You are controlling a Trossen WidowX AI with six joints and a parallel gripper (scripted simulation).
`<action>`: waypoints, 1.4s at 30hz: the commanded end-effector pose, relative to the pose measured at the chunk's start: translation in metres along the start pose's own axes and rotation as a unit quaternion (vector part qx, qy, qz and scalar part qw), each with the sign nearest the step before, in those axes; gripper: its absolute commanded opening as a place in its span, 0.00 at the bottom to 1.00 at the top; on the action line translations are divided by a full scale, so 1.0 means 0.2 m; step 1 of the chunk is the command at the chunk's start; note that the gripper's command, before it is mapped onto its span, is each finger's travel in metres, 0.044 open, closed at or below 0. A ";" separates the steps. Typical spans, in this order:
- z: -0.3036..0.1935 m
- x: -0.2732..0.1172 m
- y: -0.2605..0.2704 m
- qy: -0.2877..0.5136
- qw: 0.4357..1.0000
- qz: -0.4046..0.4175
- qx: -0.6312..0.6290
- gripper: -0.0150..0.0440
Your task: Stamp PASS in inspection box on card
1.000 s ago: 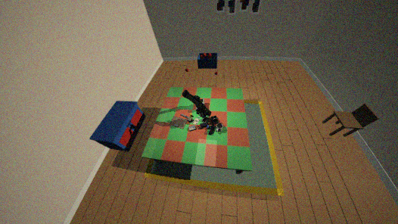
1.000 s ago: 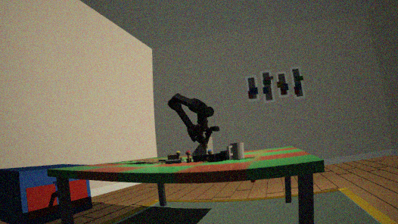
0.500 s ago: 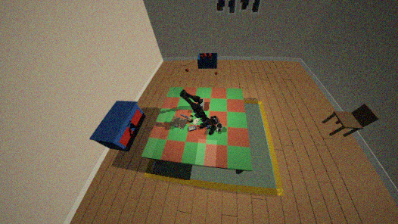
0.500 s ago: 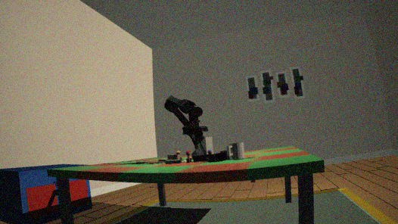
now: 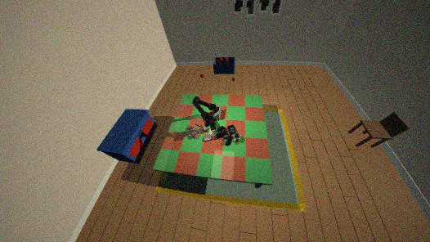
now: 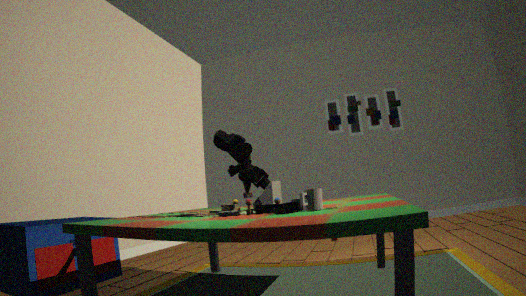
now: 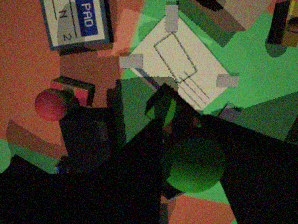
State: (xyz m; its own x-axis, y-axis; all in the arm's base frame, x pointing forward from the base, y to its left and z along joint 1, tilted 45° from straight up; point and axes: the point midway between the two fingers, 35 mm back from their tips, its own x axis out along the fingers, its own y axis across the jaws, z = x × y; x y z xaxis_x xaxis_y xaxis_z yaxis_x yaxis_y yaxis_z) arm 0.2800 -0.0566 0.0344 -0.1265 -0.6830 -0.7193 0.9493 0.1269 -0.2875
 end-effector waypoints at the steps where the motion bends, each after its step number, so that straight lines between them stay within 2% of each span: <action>1: 0.08 0.00 -0.03 -0.005 0.997 -0.001 0.078 0.25; 5: 0.13 0.00 -0.04 -0.007 0.993 -0.002 0.120 0.25; 42: 0.13 0.12 -0.04 -0.008 0.993 -0.001 0.120 0.25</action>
State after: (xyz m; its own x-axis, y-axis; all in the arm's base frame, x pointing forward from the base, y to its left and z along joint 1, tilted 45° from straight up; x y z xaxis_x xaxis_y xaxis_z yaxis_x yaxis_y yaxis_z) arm 0.2788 -0.0893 0.0380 -0.1229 -0.6911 -0.7122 0.9913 -0.0516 -0.1209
